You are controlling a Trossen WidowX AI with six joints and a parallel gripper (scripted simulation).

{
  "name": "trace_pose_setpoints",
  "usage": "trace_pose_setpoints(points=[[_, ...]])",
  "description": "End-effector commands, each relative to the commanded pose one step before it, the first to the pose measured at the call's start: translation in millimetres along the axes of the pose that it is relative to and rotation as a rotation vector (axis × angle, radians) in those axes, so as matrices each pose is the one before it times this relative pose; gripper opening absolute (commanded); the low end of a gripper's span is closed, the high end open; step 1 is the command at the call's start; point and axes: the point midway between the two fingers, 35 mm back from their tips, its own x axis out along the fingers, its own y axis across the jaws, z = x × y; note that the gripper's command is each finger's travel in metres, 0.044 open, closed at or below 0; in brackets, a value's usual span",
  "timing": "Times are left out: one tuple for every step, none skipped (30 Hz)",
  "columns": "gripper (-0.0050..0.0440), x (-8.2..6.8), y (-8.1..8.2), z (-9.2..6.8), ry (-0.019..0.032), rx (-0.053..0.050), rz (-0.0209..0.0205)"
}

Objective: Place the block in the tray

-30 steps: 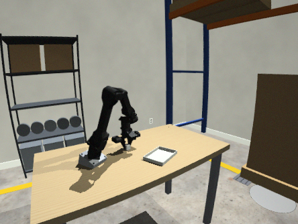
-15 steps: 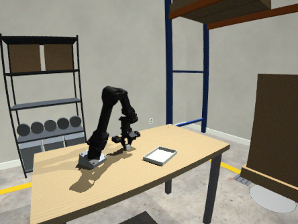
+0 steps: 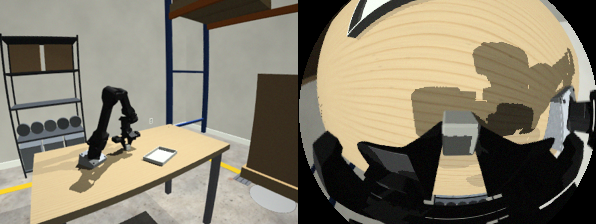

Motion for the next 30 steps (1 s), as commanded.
trace_pose_setpoints(points=[[0.0000, -3.76, 2.51, -0.58, 0.00837, 0.0028, 0.00958], [0.0000, -0.90, 0.00, 0.00, 0.00000, 0.0000, 0.00000], [0.0000, -1.18, 0.00, 0.00, 0.00000, 0.0000, 0.00000], [0.0000, 0.00, 0.00, 0.00, 0.00000, 0.0000, 0.00000], [0.0000, 0.00, 0.00, 0.00, 0.00000, 0.0000, 0.00000], [0.0000, -1.46, -0.01, 0.00, 0.00000, 0.0000, 0.00000], [0.0000, -1.75, 0.01, -0.01, 0.00000, 0.0000, 0.00000], [0.0000, -2.04, -0.01, 0.00, 0.00000, 0.0000, 0.00000], [0.0000, -2.31, 0.00, 0.00, 0.00000, 0.0000, 0.00000], [0.0000, -2.57, -0.01, 0.00, 0.00000, 0.0000, 0.00000], [0.0000, -2.80, 0.01, 0.00, 0.00000, 0.0000, 0.00000], [0.0000, -3.00, -0.01, 0.00, 0.00000, 0.0000, 0.00000], [0.0000, -3.17, 0.00, 0.00, 0.00000, 0.0000, 0.00000], [0.0000, -3.24, 0.00, 0.00, 0.00000, 0.0000, 0.00000], [0.0000, -3.28, 0.00, 0.00, 0.00000, 0.0000, 0.00000], [0.0000, -3.25, 0.00, 0.00, 0.00000, 0.0000, 0.00000], [0.0000, -3.19, 0.01, 0.00, 0.00000, 0.0000, 0.00000], [0.0000, -3.12, 0.00, 0.00, 0.00000, 0.0000, 0.00000], [0.0000, -2.99, 0.00, 0.00, 0.00000, 0.0000, 0.00000], [0.0000, -2.83, 0.00, 0.00, 0.00000, 0.0000, 0.00000], [0.0000, 0.00, 0.00, 0.00, 0.00000, 0.0000, 0.00000], [0.0000, 0.00, 0.00, 0.00, 0.00000, 0.0000, 0.00000], [0.0000, -2.68, -0.01, 0.01, 0.00000, 0.0000, 0.00000], [0.0000, -2.45, 0.01, -0.01, 0.00000, 0.0000, 0.00000], [0.0000, -2.26, -0.01, 0.01, 0.00000, 0.0000, 0.00000], [0.0000, -1.99, 0.01, -0.01, 0.00000, 0.0000, 0.00000], [0.0000, -1.76, 0.00, 0.00, 0.00000, 0.0000, 0.00000], [0.0000, -1.51, 0.00, 0.00, 0.00000, 0.0000, 0.00000], [0.0000, -1.24, 0.01, 0.00, 0.00000, 0.0000, 0.00000], [0.0000, -1.00, 0.00, 0.00, 0.00000, 0.0000, 0.00000]])
